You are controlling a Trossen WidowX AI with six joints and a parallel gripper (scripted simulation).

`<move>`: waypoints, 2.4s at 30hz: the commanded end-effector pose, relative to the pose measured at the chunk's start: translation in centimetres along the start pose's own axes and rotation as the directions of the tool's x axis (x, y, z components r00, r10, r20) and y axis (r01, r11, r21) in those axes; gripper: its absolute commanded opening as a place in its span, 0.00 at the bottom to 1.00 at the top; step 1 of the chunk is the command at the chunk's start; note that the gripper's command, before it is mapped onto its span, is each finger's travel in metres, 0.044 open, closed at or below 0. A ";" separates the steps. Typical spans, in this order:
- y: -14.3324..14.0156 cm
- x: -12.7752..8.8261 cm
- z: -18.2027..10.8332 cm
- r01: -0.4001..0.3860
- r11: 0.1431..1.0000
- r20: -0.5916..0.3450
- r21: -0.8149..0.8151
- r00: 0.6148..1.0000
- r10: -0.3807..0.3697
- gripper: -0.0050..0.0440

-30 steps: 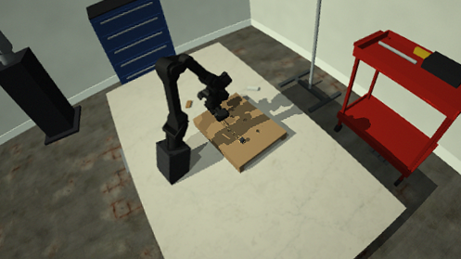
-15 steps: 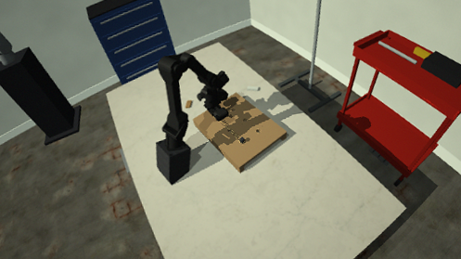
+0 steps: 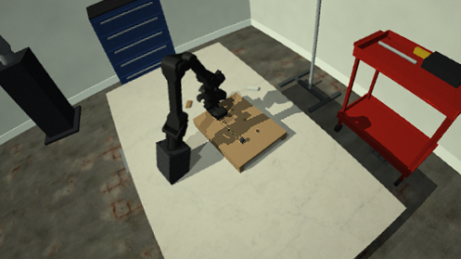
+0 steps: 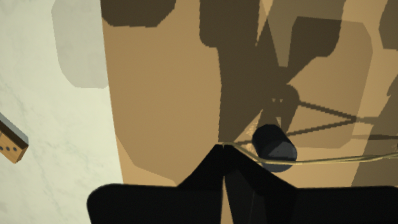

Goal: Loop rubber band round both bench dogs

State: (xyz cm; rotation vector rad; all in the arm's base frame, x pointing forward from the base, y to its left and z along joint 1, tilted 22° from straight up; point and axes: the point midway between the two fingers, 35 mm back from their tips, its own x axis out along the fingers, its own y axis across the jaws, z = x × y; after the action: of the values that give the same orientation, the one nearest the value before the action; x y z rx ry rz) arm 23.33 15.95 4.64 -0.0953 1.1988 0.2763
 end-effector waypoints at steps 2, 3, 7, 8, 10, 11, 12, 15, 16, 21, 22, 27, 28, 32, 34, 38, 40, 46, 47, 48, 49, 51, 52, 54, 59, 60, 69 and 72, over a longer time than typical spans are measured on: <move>0.7 0.0 0.7 0.029 1.000 0.028 -0.002 0.999 -0.029 0.00; 0.7 0.0 0.7 0.033 0.999 0.029 -0.002 0.999 -0.033 0.00; 0.6 0.0 0.9 0.035 0.999 0.027 -0.004 0.999 -0.035 0.00; 0.6 0.0 0.9 0.036 0.999 0.028 -0.004 0.999 -0.035 0.00; 0.7 0.0 1.0 0.032 0.999 0.026 -0.004 0.999 -0.032 0.00; 0.7 0.0 1.1 0.032 0.999 0.026 -0.004 0.999 -0.031 0.00; 0.7 0.0 1.1 0.032 0.999 0.026 -0.004 0.999 -0.031 0.00; 0.7 0.0 1.2 0.032 0.999 0.026 -0.004 0.999 -0.031 0.00; 0.7 0.0 1.3 0.031 0.999 0.026 -0.004 0.999 -0.031 0.00; 0.7 0.0 1.6 0.031 1.000 0.025 -0.005 0.999 -0.031 0.00; 0.7 0.0 1.6 0.030 1.000 0.025 -0.006 0.999 -0.030 0.00; 0.7 0.0 1.7 0.029 1.000 0.025 -0.007 0.999 -0.029 0.00; 0.7 0.0 1.7 0.029 1.000 0.026 -0.006 0.999 -0.028 0.00; 0.7 -0.1 1.7 0.028 1.000 0.028 -0.006 0.999 -0.028 0.00; 0.6 -0.1 1.5 0.032 0.999 0.029 -0.004 0.999 -0.032 0.00; 0.6 -0.1 1.5 0.032 0.999 0.029 -0.004 0.999 -0.032 0.00; 0.6 -0.1 1.5 0.032 0.999 0.029 -0.004 0.999 -0.032 0.00; 0.6 -0.1 1.8 0.030 1.000 0.028 -0.005 0.999 -0.030 0.00; 0.6 -0.1 1.9 0.030 1.000 0.028 -0.005 0.999 -0.030 0.00; 0.6 -0.1 1.9 0.030 1.000 0.028 -0.005 0.999 -0.030 0.00; 0.6 -0.1 1.9 0.030 1.000 0.028 -0.005 0.999 -0.030 0.00; 0.7 -0.1 2.0 0.030 1.000 0.026 -0.006 0.999 -0.030 0.00; 0.6 -0.1 1.9 0.032 0.999 0.027 -0.005 0.999 -0.032 0.00; 0.4 -0.2 1.7 0.037 0.999 0.029 -0.001 0.999 -0.037 0.00; 0.4 -0.2 1.6 0.039 0.999 0.030 0.000 0.999 -0.039 0.00; 0.4 -0.2 1.6 0.039 0.999 0.030 0.000 0.999 -0.039 0.00; 0.3 -0.1 1.5 0.039 0.999 0.028 0.000 0.999 -0.039 0.00; 0.3 0.1 1.5 0.039 0.999 0.027 0.000 0.999 -0.039 0.00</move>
State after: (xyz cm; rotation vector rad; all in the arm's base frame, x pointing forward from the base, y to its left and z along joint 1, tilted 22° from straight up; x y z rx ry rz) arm 24.47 16.37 4.82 -0.1245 1.1845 0.2337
